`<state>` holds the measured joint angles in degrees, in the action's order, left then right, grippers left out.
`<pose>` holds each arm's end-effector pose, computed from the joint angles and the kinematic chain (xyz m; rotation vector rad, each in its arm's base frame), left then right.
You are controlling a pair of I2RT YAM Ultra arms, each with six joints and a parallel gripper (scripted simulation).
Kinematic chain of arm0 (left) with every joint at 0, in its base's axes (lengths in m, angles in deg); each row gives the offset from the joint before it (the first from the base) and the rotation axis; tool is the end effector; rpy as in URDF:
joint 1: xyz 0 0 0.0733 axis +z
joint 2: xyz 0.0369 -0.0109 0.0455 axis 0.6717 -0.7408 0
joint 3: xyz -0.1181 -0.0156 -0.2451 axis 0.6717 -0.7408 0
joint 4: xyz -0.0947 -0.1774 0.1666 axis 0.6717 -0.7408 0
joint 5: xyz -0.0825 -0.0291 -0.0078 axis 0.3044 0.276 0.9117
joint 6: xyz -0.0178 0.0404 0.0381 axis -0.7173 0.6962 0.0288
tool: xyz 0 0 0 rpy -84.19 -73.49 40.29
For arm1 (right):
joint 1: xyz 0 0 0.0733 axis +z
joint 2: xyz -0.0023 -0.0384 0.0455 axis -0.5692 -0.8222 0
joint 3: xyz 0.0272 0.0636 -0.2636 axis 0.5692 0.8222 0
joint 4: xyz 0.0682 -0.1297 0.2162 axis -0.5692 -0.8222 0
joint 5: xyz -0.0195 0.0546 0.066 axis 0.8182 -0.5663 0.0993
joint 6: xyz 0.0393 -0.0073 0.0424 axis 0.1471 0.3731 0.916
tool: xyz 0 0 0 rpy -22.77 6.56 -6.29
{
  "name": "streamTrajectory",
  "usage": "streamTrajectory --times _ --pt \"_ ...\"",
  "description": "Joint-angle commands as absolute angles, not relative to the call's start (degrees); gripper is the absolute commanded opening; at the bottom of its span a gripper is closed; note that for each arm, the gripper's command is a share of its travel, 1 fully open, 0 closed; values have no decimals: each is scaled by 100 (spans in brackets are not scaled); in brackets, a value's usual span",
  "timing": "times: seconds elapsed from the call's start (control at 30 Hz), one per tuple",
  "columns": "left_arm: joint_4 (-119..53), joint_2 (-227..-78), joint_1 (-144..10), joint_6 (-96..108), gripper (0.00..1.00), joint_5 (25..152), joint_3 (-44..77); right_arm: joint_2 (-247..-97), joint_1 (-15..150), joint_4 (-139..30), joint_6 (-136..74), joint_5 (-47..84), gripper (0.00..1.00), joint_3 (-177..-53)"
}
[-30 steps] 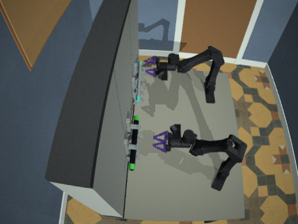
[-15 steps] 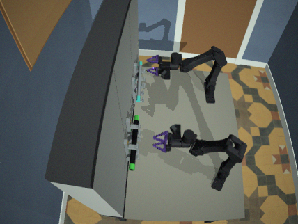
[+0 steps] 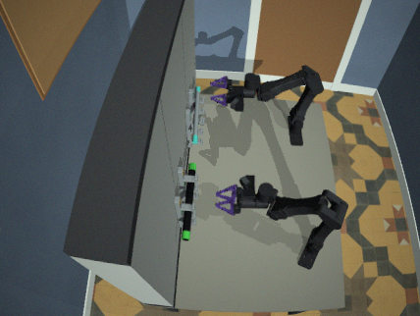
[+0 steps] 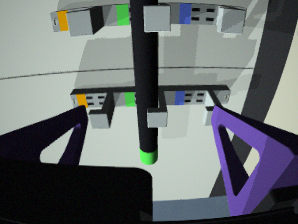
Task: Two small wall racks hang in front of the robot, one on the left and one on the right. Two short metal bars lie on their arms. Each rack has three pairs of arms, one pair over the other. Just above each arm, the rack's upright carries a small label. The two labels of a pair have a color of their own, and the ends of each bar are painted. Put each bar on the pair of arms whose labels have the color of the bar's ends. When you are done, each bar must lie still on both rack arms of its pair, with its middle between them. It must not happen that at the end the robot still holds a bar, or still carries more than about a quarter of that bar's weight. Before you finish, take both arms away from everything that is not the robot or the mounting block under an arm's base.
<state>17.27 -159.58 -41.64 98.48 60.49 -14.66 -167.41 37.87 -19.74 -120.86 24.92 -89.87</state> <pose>0.3394 0.0224 0.2334 0.9892 1.5477 1.5382 0.3269 0.0176 0.2956 -1.2403 1.2131 -1.1806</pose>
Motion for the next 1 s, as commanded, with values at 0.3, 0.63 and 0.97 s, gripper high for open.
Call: streamTrajectory --times 0.3,0.63,0.97 --pt "1797 -15801 -4117 9785 100 6086 -1566 -16481 4171 -1825 -11992 2838 100 -8774" --pt "1797 -15801 -4117 9785 100 6086 -1566 -16474 4468 -1659 -11981 3141 100 -8589" --pt "1797 -15801 -4117 9785 100 6086 -1566 -16491 4853 -1446 -11980 3524 100 -8391"
